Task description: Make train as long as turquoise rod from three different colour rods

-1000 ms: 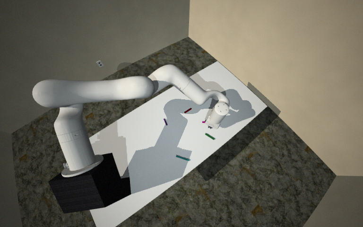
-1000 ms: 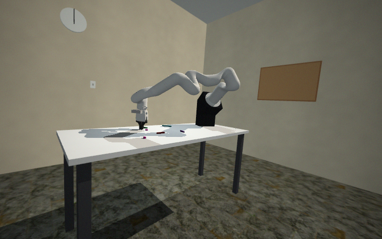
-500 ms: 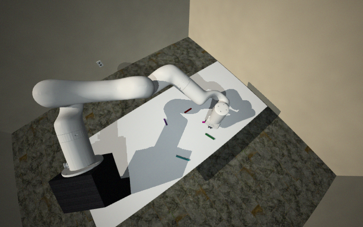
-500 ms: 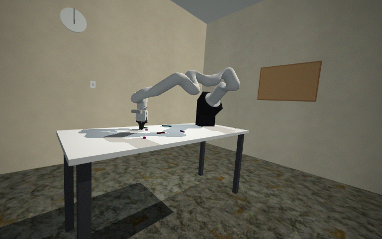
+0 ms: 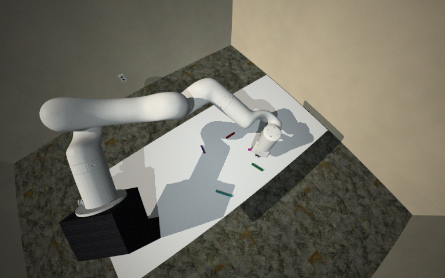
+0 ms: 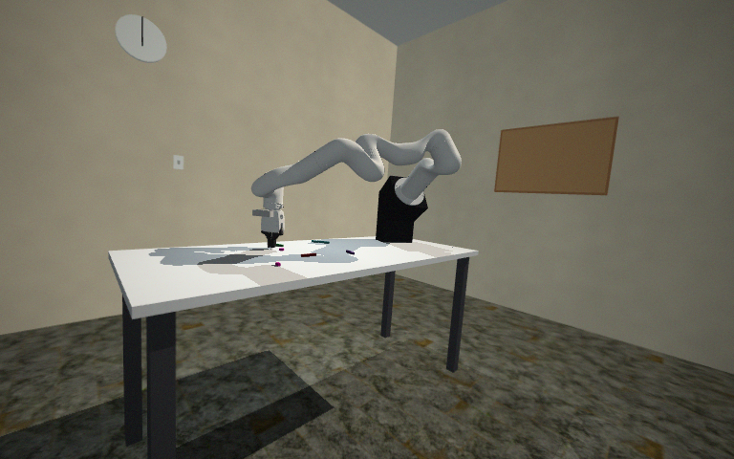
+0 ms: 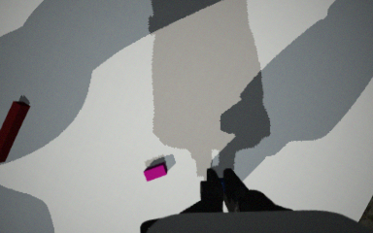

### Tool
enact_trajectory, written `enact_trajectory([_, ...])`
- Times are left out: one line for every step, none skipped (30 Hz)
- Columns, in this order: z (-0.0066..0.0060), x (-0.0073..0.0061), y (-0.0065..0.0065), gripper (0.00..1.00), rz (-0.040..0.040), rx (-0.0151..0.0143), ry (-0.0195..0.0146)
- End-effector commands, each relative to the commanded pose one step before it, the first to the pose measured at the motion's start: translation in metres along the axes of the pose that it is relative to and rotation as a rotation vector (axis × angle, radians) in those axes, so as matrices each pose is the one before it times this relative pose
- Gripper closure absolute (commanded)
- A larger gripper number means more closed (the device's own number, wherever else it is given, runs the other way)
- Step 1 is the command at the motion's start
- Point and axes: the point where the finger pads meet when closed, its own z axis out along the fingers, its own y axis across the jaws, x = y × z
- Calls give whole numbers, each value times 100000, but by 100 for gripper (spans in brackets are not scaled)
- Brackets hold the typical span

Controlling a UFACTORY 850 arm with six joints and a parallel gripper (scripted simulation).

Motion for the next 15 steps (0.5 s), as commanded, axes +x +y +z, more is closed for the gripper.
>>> enact_trajectory([-1600,106,56,96,-75,-195,186])
enact_trajectory([-573,0,0,96,0,0,0])
enact_trajectory([-650,0,1,96,0,0,0])
enact_trajectory([-712,0,0,96,0,0,0])
enact_trajectory([-763,0,0,96,0,0,0])
enact_trajectory([0,0,0,96,0,0,0])
enact_trajectory([0,0,0,96,0,0,0])
enact_trajectory([-796,0,0,96,0,0,0])
enact_trajectory([-809,0,0,96,0,0,0])
enact_trajectory([-790,0,0,96,0,0,0])
enact_trajectory([-749,0,0,96,0,0,0])
enact_trajectory([-669,0,0,96,0,0,0])
enact_trajectory([-565,0,0,96,0,0,0])
enact_trajectory([-441,0,0,96,0,0,0])
enact_trajectory([-306,0,0,96,0,0,0])
